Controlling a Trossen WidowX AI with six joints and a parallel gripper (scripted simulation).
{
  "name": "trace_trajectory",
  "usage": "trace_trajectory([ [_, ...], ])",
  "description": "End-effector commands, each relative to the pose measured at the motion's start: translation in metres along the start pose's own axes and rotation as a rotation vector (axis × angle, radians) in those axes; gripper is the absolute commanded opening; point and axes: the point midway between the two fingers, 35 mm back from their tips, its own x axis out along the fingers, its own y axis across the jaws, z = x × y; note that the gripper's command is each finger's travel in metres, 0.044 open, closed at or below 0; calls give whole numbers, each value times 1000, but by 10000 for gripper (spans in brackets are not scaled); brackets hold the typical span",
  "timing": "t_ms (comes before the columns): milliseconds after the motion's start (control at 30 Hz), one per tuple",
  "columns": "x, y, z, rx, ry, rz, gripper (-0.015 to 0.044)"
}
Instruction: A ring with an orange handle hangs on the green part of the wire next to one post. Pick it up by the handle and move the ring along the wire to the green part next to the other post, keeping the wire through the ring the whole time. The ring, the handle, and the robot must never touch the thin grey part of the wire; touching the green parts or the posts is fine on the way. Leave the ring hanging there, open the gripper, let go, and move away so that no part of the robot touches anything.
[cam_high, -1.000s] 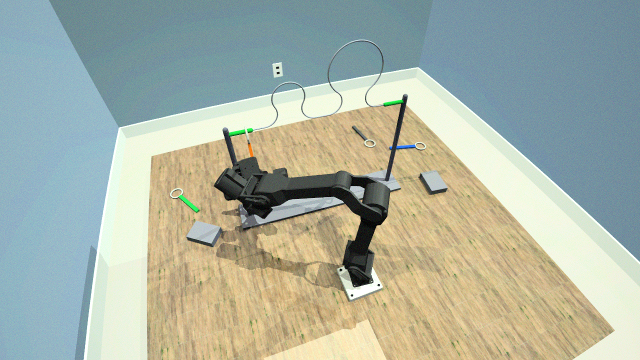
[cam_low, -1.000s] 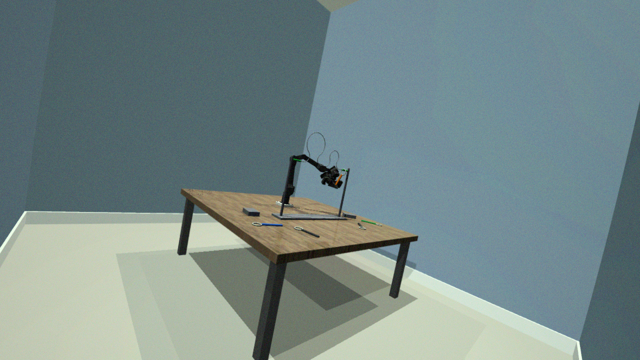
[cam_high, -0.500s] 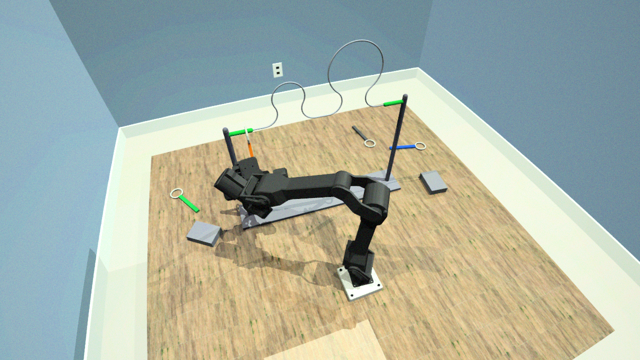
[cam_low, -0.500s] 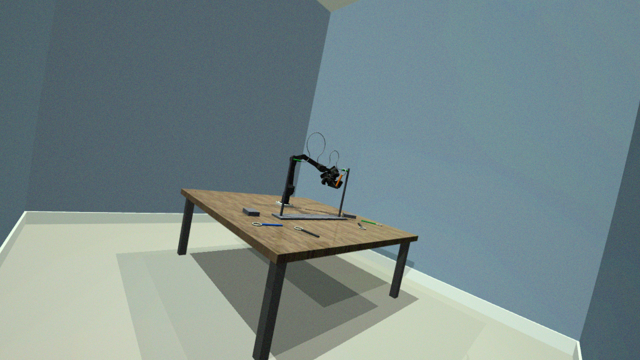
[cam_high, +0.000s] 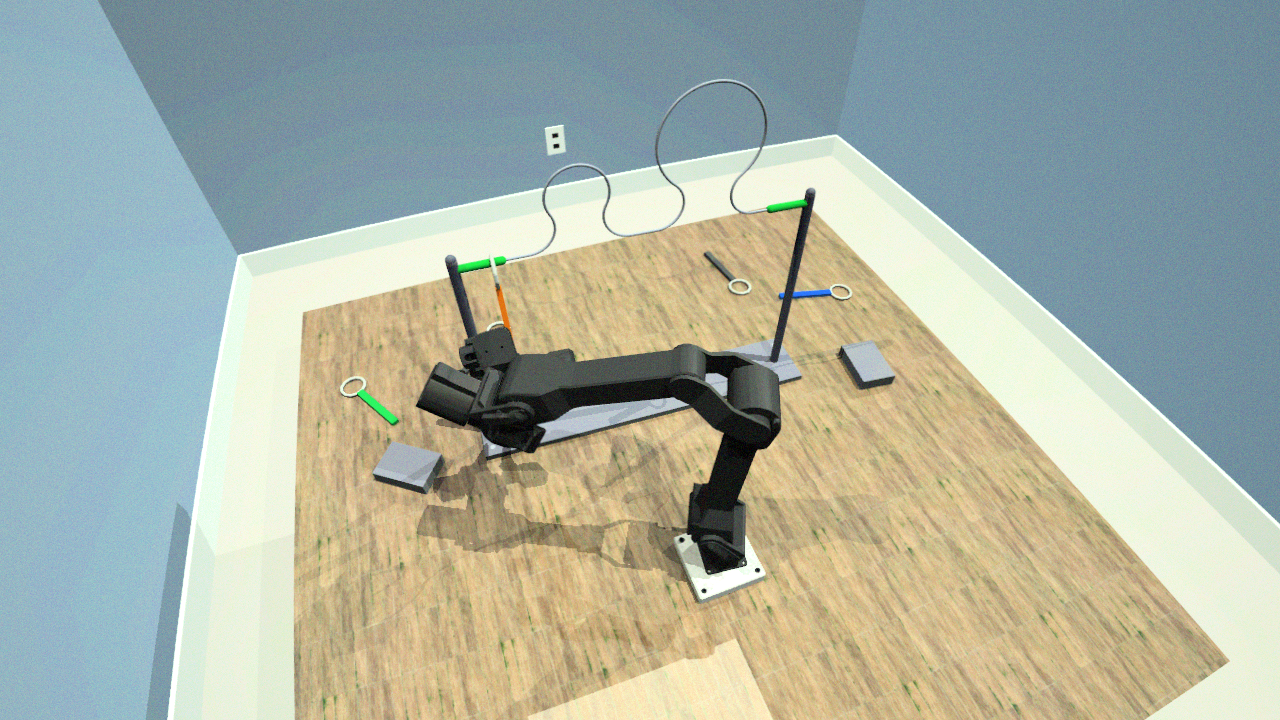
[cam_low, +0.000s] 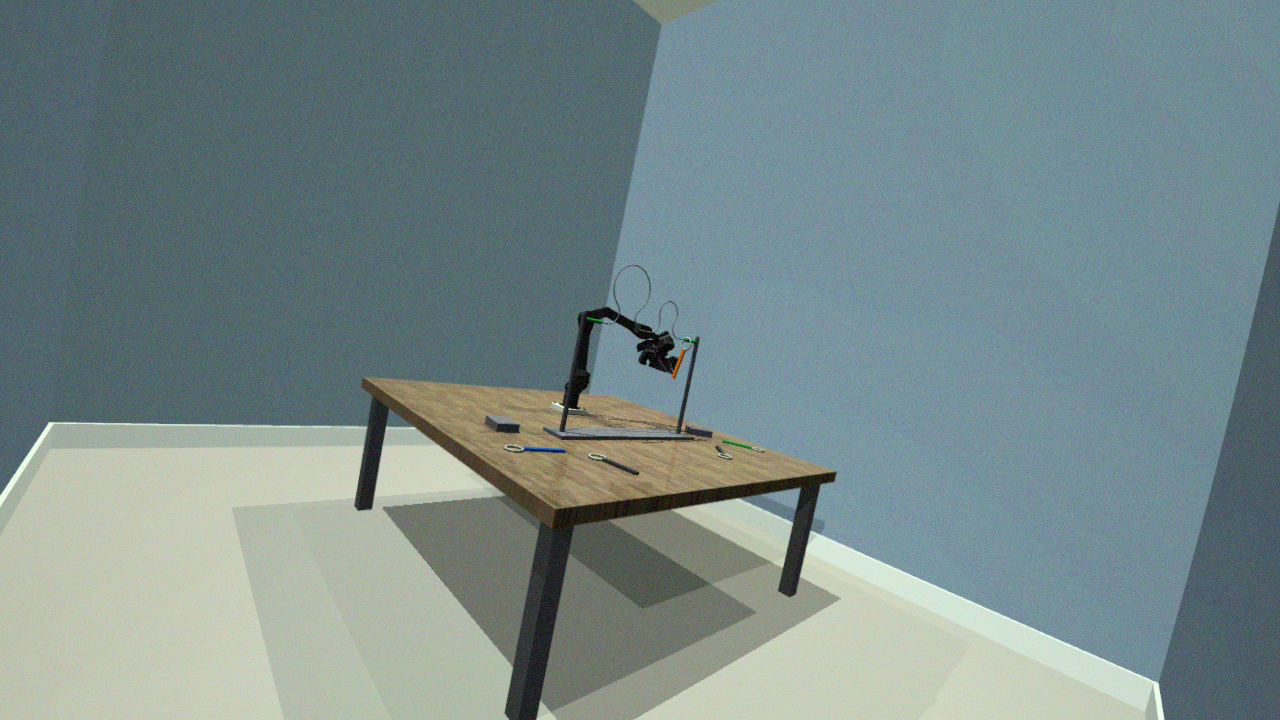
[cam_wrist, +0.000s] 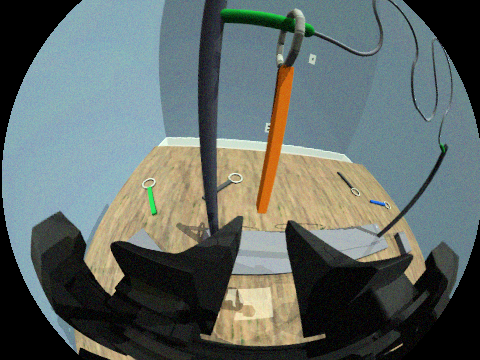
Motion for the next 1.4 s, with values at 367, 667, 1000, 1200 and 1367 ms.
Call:
trace_trajectory([
  [367, -10, -2, 5, 16, -10, 3, 160],
  [667, -10, -2, 5, 16, -10, 3, 160],
  [1000, -33, -1, 2, 10, 0, 2, 265],
  [1200, -58, -3, 4, 8, -9, 5, 423],
  [1367, -58, -3, 4, 8, -9, 5, 440],
])
